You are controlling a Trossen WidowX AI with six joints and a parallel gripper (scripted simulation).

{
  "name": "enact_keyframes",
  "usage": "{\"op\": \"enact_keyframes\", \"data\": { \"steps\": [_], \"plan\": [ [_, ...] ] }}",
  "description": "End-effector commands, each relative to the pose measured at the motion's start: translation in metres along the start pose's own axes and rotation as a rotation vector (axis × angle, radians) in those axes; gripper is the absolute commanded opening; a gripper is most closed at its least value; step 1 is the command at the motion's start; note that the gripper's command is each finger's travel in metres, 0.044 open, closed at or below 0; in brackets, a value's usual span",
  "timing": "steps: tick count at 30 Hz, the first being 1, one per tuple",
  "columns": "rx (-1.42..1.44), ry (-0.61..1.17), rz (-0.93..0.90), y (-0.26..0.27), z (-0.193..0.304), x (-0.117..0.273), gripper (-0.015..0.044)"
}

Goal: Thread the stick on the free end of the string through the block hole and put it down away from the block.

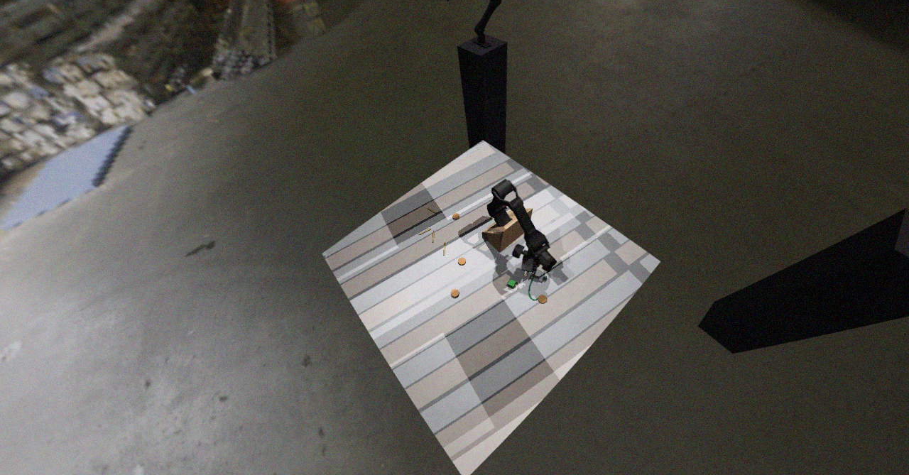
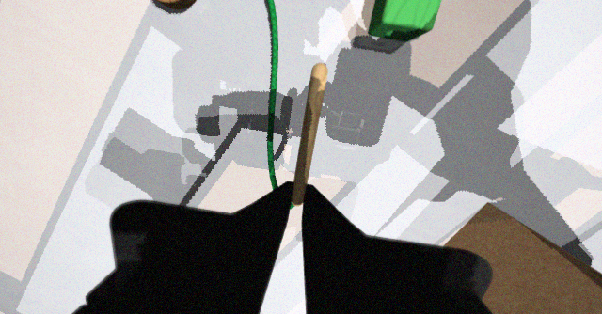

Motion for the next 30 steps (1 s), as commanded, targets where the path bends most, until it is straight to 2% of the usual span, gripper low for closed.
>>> {"op": "enact_keyframes", "data": {
  "steps": [1, 30],
  "plan": [
    [-0.005, 0.002, -0.004, 0.001, 0.006, 0.0, 0.0],
    [-0.002, 0.01, -0.003, 0.007, 0.044, -0.001, 0.0]
  ]
}}
Point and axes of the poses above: the point midway between the two fingers, 35 mm back from their tips, its own x axis back along the fingers, its own y axis across the jaws, z = x × y, the point moved 8 cm from there along x, back along the fingers, and after that the axes turned 10 degrees about x, right-handed, at the moved point
